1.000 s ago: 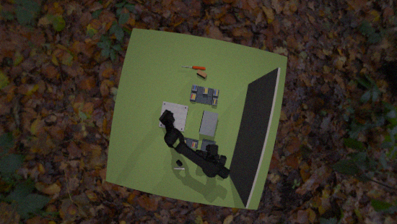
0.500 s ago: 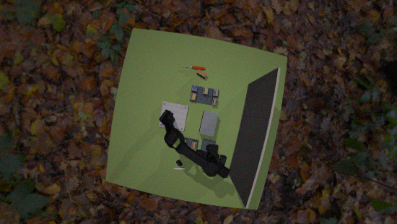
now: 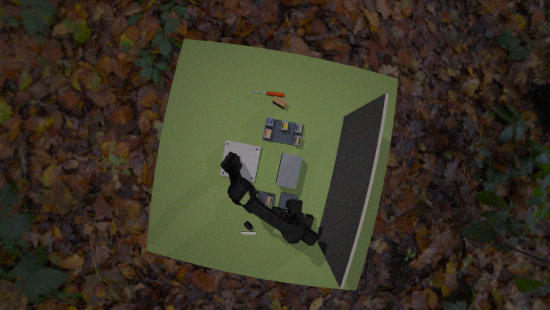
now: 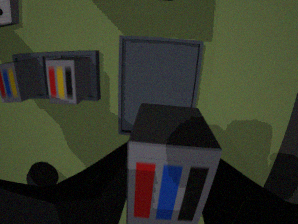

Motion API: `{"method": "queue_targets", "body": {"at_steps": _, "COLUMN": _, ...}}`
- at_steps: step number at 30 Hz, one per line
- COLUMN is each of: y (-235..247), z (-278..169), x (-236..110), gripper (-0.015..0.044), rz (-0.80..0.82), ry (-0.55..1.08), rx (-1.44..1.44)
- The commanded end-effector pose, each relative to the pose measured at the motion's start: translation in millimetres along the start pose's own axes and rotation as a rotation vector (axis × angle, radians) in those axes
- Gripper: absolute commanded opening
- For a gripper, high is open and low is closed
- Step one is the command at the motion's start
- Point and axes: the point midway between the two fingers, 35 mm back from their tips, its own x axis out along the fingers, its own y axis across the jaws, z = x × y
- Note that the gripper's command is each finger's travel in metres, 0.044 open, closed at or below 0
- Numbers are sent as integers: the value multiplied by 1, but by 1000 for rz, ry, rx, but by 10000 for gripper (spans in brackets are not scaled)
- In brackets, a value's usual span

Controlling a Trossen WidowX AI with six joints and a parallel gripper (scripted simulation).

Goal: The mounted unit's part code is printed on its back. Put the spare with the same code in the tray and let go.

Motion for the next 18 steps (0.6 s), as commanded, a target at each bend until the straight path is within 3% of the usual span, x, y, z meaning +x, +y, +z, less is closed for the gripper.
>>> {"method": "queue_targets", "body": {"at_steps": 1, "y": 0, "z": 0, "x": 5, "gripper": 0, "rz": 1, "ry": -4, "rx": -4}}
{"method": "queue_targets", "body": {"at_steps": 18, "y": -1, "z": 0, "x": 17, "gripper": 0, "rz": 1, "ry": -4, "rx": -4}}
